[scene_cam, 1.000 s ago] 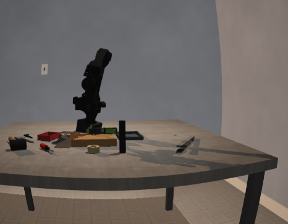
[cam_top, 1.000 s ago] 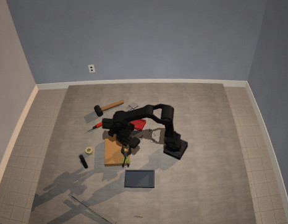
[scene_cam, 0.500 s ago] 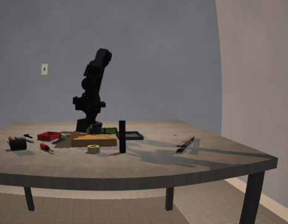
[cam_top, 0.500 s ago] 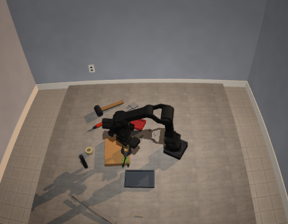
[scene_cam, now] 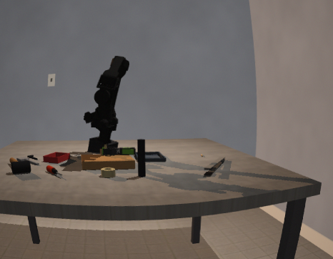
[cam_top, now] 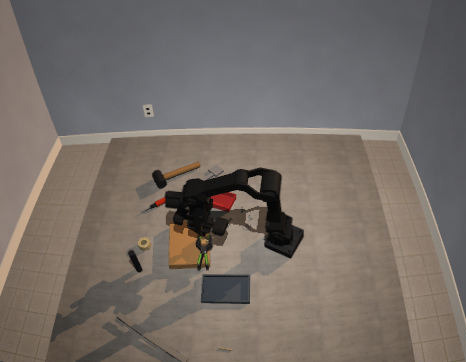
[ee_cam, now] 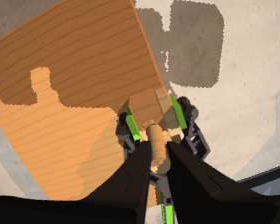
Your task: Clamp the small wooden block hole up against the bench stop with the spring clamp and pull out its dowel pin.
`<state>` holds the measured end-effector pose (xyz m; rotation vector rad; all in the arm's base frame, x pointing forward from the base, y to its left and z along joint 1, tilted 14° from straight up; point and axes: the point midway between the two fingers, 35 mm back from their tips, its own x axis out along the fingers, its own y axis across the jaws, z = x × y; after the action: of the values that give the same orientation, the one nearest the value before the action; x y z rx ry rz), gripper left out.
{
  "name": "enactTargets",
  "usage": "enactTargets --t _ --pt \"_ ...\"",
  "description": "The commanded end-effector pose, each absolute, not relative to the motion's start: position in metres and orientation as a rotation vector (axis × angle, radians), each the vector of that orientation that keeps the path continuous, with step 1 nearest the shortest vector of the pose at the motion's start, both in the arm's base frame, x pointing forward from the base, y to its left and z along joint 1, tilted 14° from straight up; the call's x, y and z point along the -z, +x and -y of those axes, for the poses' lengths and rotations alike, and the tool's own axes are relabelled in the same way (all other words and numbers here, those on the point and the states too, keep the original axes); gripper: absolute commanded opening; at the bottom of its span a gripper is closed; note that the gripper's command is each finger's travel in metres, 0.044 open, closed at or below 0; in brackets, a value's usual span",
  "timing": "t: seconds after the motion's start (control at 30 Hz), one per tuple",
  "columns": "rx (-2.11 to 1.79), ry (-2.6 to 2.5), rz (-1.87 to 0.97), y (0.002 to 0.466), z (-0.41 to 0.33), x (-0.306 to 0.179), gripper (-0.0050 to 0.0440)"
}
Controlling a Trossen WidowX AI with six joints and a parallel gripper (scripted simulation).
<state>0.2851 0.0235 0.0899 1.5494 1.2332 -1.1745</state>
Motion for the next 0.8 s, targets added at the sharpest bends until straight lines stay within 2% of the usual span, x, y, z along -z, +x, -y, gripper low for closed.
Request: enactTargets --t 0.0,0.77 --pt "1.088 1.473 -1.269 0.2849 -0.0229 -0.0931 0.0000" --pt "0.574 0.965 -1.445 0.2849 -0.0227 -0.0938 0.0000"
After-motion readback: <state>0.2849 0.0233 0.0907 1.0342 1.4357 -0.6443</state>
